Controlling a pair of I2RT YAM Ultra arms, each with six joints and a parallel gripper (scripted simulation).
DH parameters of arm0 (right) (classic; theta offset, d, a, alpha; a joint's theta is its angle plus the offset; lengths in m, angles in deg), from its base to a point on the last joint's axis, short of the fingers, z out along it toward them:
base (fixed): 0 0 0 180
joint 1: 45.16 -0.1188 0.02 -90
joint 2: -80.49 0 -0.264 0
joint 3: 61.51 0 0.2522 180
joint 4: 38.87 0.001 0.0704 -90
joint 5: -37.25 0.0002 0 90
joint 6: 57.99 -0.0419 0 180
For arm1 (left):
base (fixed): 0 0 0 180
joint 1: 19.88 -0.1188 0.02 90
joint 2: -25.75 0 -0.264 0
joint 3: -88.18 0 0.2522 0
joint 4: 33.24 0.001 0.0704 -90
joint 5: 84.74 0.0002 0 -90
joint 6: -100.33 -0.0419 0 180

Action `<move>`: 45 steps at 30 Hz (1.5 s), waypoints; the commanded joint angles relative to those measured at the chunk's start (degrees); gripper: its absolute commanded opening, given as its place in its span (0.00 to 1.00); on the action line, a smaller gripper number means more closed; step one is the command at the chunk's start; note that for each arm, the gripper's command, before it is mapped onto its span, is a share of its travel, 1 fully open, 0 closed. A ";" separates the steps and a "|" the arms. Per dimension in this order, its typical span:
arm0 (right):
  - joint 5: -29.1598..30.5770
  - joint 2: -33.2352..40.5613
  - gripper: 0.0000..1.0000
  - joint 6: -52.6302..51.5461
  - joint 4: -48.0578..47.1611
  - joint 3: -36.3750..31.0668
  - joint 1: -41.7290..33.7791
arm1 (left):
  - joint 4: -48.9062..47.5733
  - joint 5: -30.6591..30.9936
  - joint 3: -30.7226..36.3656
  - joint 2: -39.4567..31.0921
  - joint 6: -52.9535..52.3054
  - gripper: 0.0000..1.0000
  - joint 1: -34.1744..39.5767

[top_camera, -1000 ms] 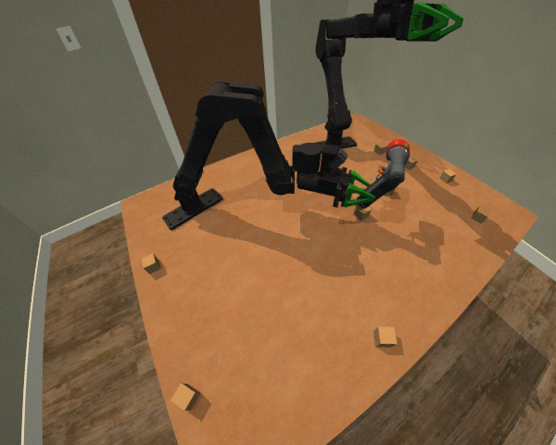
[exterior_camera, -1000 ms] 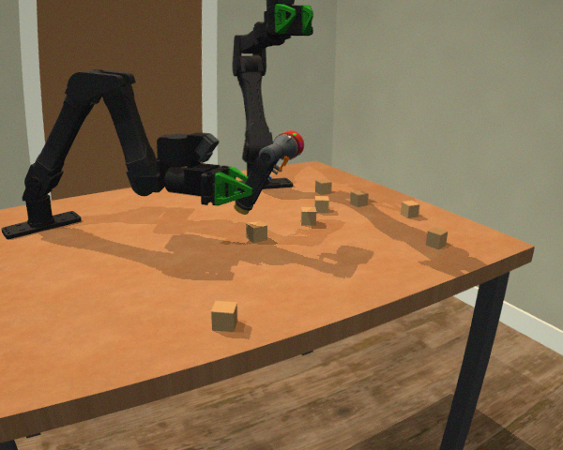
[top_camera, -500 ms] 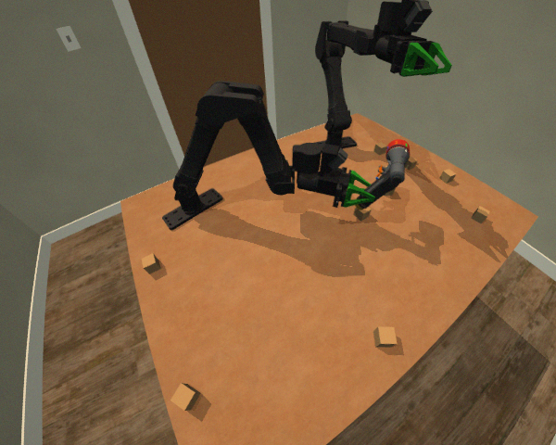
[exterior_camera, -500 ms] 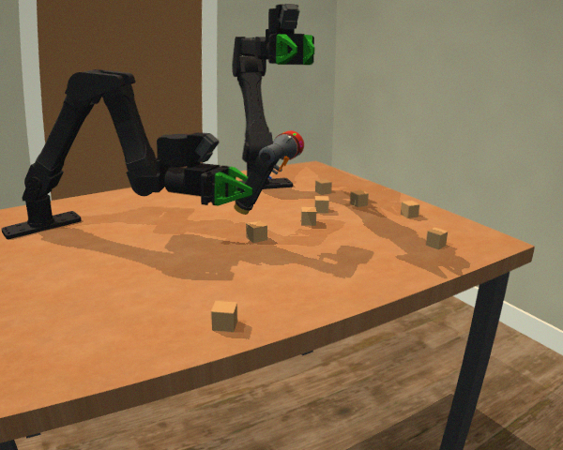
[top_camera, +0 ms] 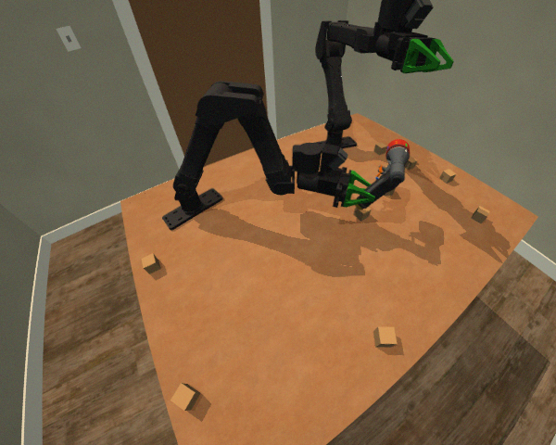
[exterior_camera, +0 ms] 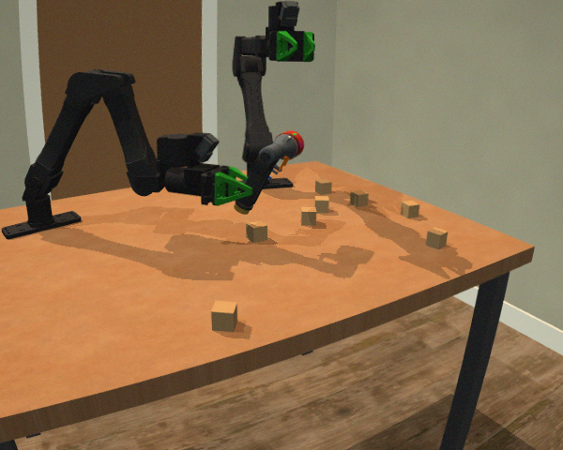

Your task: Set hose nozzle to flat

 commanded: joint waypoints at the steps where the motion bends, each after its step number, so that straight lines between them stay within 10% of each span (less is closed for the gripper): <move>1: -0.07 3.29 0.36 -0.55 -6.18 2.81 -0.34 | 0.84 -0.38 -2.61 0.37 -0.33 0.36 0.31; 27: -0.52 4.63 0.36 1.38 -5.80 2.93 -0.73 | -0.96 -0.44 -2.56 -0.37 -0.37 0.36 0.50; 45: -10.08 29.31 0.36 29.82 35.03 2.26 -0.54 | -0.96 -0.44 -2.56 -0.37 -0.38 0.36 0.50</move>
